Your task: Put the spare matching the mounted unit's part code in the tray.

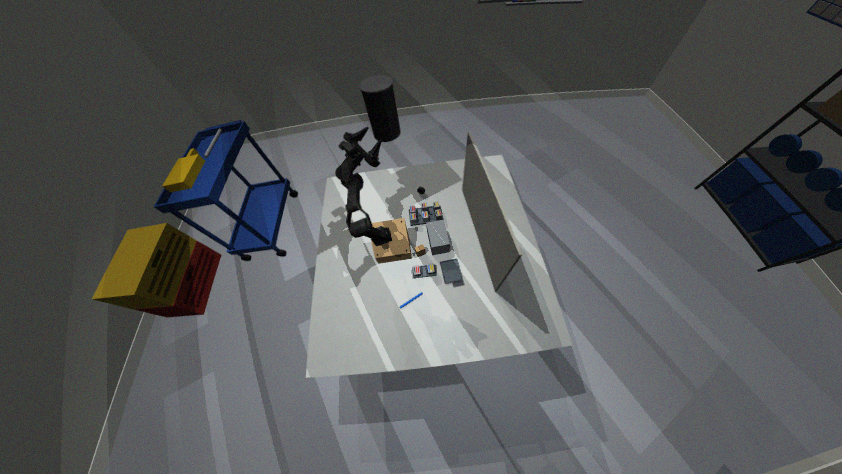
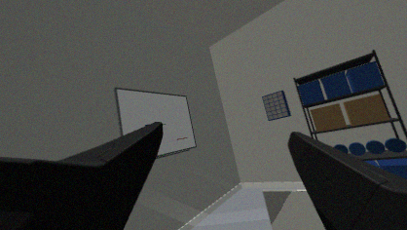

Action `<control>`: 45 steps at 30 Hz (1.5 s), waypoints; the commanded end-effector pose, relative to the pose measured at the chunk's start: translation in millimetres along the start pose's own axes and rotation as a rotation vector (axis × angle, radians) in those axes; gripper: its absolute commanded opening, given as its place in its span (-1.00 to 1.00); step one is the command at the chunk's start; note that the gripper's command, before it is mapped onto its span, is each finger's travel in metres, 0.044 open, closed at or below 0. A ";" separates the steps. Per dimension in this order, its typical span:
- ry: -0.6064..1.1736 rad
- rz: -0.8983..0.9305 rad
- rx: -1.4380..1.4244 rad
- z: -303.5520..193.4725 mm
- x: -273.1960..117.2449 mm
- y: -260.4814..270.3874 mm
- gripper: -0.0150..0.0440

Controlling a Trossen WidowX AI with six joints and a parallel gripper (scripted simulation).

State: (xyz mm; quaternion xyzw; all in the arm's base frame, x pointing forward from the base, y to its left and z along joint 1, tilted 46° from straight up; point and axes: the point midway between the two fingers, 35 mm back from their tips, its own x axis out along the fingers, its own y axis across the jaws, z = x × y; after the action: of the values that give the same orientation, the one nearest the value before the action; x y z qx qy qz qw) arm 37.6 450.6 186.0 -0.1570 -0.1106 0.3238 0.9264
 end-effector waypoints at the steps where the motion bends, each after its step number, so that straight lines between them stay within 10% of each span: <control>1: 0.000 0.000 0.000 0.0 0.0 0.0 0.95; 27: 0.583 -0.209 -0.178 -168.9 144.2 -127.5 1.00; 45: 1.236 -0.453 -0.159 -288.4 120.4 -294.0 1.00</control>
State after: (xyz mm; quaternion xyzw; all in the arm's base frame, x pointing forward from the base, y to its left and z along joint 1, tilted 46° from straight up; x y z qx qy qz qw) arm 362.0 305.4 49.9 -0.3606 0.2952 0.0277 0.8843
